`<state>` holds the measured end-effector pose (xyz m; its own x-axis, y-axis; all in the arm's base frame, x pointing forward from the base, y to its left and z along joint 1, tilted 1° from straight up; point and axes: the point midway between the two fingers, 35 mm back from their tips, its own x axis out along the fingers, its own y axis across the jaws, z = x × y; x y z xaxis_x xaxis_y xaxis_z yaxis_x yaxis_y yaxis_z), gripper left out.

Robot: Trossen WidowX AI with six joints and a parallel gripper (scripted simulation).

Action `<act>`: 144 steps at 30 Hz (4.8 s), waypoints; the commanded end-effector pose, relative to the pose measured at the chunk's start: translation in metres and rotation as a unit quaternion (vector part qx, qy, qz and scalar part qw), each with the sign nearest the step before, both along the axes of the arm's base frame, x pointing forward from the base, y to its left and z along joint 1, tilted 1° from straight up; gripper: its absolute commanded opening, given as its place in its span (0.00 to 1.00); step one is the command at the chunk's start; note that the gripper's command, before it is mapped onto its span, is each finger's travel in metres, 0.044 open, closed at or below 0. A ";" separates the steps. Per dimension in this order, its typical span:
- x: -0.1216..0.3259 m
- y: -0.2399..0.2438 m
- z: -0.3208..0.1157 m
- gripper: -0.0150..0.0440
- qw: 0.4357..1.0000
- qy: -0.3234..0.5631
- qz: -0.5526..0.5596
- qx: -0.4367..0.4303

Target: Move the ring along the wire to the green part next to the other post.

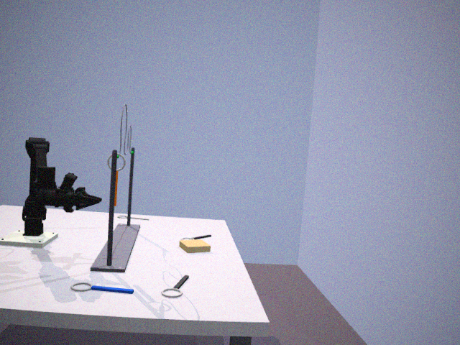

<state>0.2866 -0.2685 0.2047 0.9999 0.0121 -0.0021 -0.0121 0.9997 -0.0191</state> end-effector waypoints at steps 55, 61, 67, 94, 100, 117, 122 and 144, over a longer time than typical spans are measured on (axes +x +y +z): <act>0.074 0.002 0.004 0.53 1.000 -0.004 0.000 0.002; 0.074 0.002 0.004 0.53 1.000 -0.004 0.000 0.002; 0.074 0.002 0.004 0.39 1.000 -0.004 0.002 -0.001; 0.074 0.003 0.023 0.00 1.000 -0.004 0.003 0.001; 0.074 0.003 0.023 0.00 1.000 -0.004 0.003 0.001; 0.074 0.004 0.023 0.00 1.000 -0.004 0.003 0.001; 0.074 0.009 0.023 0.00 1.000 -0.004 0.004 0.002; 0.074 0.033 0.022 0.00 1.000 -0.003 0.005 0.012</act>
